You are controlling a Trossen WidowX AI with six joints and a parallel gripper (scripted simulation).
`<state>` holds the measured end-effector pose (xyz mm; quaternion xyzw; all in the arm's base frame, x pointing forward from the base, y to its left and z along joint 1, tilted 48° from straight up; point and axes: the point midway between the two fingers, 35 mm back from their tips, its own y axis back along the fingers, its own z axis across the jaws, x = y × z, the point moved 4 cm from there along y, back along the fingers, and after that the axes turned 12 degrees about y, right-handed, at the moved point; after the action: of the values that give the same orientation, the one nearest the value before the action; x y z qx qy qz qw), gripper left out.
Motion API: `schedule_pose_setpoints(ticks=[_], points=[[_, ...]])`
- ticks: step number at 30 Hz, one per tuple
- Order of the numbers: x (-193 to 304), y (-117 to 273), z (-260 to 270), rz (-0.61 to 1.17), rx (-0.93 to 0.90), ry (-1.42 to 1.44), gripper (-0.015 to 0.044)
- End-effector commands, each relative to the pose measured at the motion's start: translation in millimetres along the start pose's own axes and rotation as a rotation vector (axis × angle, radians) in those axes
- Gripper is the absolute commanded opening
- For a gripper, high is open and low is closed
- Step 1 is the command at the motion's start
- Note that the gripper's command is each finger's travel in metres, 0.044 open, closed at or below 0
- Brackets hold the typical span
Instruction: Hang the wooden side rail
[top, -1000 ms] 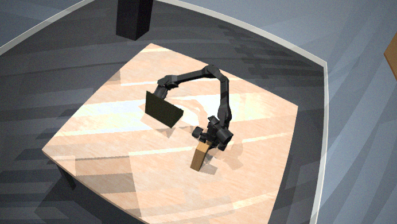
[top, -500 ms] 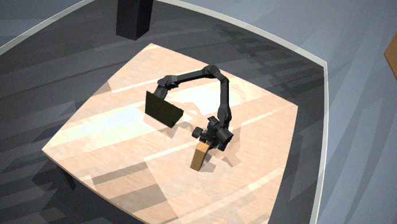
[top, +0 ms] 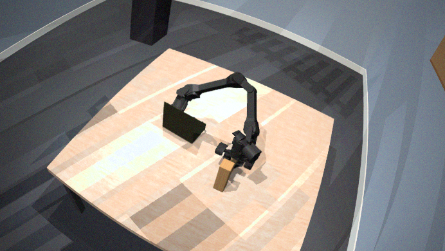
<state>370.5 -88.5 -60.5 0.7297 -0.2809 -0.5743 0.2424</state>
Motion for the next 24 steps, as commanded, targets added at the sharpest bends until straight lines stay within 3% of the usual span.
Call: schedule_pose_setpoints(ticks=[1,24], points=[[3.4,2.4,1.0,0.008,0.006,-0.01,0.0],[3.4,-1.5,1.0,0.008,0.006,-0.01,0.0]])
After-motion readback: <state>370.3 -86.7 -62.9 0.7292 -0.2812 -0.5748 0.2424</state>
